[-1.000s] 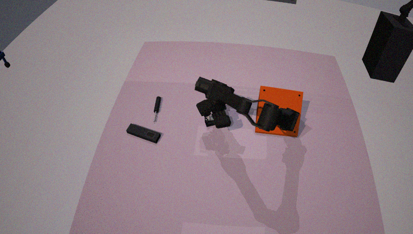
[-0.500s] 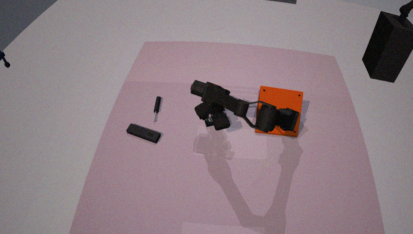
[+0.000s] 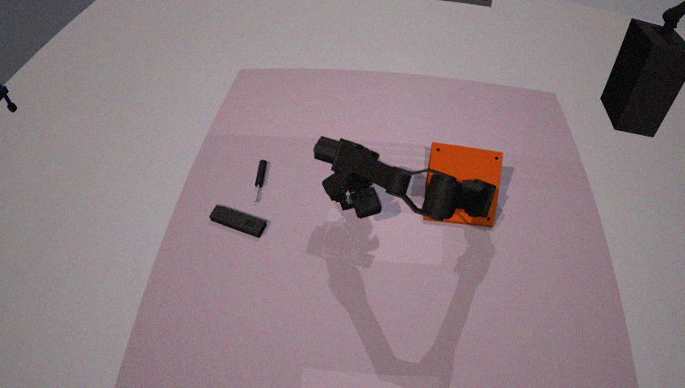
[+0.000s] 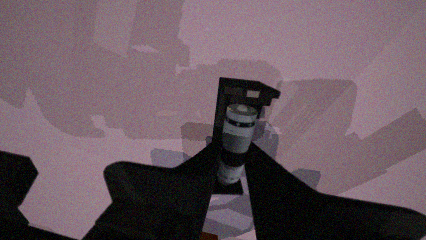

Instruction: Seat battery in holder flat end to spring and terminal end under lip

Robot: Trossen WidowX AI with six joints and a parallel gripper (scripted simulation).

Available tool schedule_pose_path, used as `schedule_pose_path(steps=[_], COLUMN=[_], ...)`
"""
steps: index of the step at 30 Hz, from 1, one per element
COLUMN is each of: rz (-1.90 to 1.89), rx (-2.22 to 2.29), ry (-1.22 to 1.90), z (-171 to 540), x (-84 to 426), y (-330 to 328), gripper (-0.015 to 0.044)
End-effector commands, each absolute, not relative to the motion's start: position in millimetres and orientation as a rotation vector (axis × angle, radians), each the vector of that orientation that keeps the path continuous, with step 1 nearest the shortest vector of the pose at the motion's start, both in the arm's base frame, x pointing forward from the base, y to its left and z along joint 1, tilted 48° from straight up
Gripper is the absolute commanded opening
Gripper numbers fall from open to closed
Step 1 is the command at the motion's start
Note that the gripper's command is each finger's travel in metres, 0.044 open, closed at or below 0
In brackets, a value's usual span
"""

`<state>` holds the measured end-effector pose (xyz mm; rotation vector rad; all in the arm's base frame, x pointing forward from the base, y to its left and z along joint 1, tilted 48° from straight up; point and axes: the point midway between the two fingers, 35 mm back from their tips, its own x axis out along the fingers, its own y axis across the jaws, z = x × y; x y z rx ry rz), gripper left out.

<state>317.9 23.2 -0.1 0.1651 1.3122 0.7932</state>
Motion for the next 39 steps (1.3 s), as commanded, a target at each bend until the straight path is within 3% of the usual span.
schedule_pose_path(steps=[1, 31, 35, 39], rz=[0.788, 0.778, 0.778, 0.779], rx=[0.172, 0.172, 0.172, 0.171], ry=[1.33, 1.309, 1.309, 1.309], z=[-2.5, 3.6, 3.6, 5.4], x=[313.9, 328.2, 328.2, 328.2], y=[24.9, 28.8, 28.8, 26.8], gripper=[0.0068, 0.0068, 0.017, 0.017])
